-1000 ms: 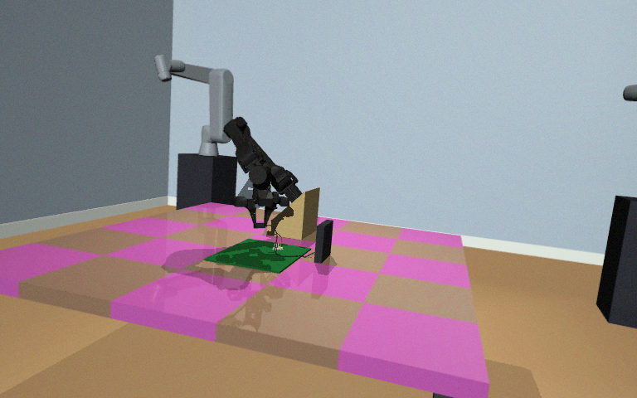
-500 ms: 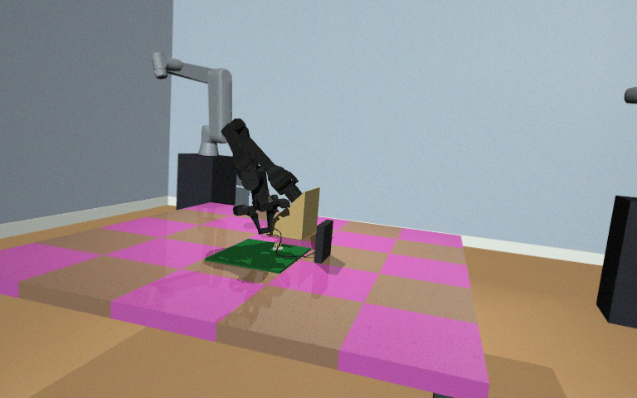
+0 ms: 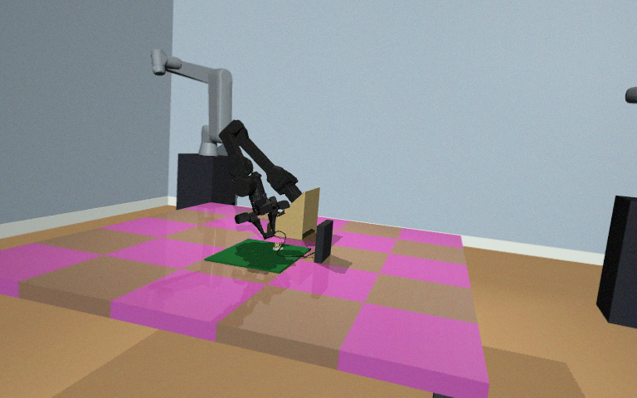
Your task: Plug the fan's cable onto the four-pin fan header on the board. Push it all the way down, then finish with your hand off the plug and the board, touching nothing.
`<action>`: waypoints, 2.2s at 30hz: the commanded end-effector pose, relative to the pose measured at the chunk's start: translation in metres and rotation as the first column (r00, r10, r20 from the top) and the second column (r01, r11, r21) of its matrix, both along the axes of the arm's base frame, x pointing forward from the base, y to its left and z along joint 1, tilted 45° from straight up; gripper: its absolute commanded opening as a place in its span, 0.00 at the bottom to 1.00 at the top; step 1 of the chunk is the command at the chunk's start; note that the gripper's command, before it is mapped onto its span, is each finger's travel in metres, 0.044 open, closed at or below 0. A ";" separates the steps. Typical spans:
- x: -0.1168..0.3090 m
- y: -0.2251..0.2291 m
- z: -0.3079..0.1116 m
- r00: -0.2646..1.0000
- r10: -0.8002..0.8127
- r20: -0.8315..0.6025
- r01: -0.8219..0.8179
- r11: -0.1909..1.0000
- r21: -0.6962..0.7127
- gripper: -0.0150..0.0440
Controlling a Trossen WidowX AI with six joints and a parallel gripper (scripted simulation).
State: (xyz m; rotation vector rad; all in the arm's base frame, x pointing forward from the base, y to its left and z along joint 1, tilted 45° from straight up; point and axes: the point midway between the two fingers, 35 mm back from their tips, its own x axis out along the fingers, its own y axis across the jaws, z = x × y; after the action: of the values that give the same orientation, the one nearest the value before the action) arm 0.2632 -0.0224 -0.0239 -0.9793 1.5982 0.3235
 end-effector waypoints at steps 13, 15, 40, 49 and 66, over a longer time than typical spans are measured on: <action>-0.004 -0.002 -0.013 0.999 0.028 0.019 -0.032 0.979 0.200 0.25; -0.005 -0.003 -0.014 0.999 0.033 0.026 -0.037 0.974 0.222 0.25; -0.004 -0.005 -0.020 0.981 0.093 0.173 -0.163 0.878 0.451 0.25; -0.003 -0.007 -0.018 0.961 0.113 0.252 -0.230 0.834 0.501 0.25; -0.001 -0.011 -0.009 0.892 0.147 0.427 -0.381 0.753 0.536 0.25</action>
State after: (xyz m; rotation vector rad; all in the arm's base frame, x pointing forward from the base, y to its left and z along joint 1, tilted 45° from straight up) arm 0.2625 -0.0332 -0.0357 -0.6930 0.9577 0.7562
